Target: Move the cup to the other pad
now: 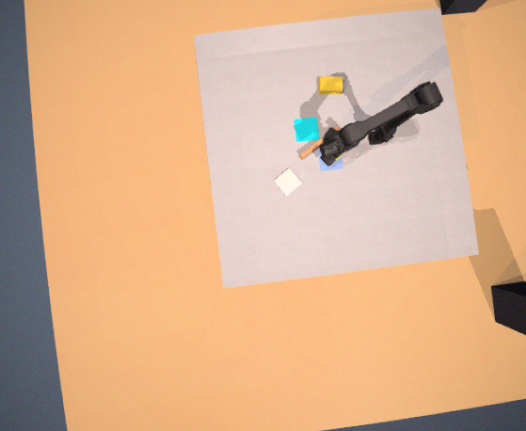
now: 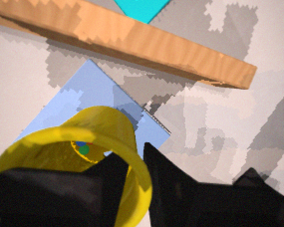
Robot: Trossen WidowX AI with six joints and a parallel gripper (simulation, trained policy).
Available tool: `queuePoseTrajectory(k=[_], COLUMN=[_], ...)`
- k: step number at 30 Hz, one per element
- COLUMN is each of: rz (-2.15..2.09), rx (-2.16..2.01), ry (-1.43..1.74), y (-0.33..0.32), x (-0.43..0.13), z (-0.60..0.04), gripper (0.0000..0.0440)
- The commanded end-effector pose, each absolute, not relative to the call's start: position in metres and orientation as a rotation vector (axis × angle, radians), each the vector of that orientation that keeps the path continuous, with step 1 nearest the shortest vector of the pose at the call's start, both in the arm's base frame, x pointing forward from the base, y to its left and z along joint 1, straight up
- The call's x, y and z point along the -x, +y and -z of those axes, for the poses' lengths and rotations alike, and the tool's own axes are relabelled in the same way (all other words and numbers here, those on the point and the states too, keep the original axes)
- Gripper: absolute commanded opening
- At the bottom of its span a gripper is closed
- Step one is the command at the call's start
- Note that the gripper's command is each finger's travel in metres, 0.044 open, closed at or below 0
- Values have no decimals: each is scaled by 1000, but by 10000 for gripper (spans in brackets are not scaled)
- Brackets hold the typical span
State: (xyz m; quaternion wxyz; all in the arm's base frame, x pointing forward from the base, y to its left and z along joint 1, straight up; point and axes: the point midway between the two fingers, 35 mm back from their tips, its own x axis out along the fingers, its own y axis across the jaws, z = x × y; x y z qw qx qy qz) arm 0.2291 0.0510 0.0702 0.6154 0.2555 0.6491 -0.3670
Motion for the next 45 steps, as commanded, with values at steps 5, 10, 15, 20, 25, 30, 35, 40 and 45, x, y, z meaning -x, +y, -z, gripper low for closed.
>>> queuePoseTrajectory(k=[5,10,15,20,25,30,35,40,45], rz=[836,842,850,860,869,880,893,908,925], rx=[-651,-706,-760,-808,-855,-896,-930,-957,-978], ry=[1450,1415,1374,1329,1276,1219,1166,1119,1082], y=[46,42,35,26,14,0,-16,-32,-48], x=[-237,-242,-249,-257,-267,-279,-291,-302,-312], z=[-90,-105,-120,-132,-141,-147,-148,-145,-137], gripper=[0,2,10,7,1,0,0,0,0])
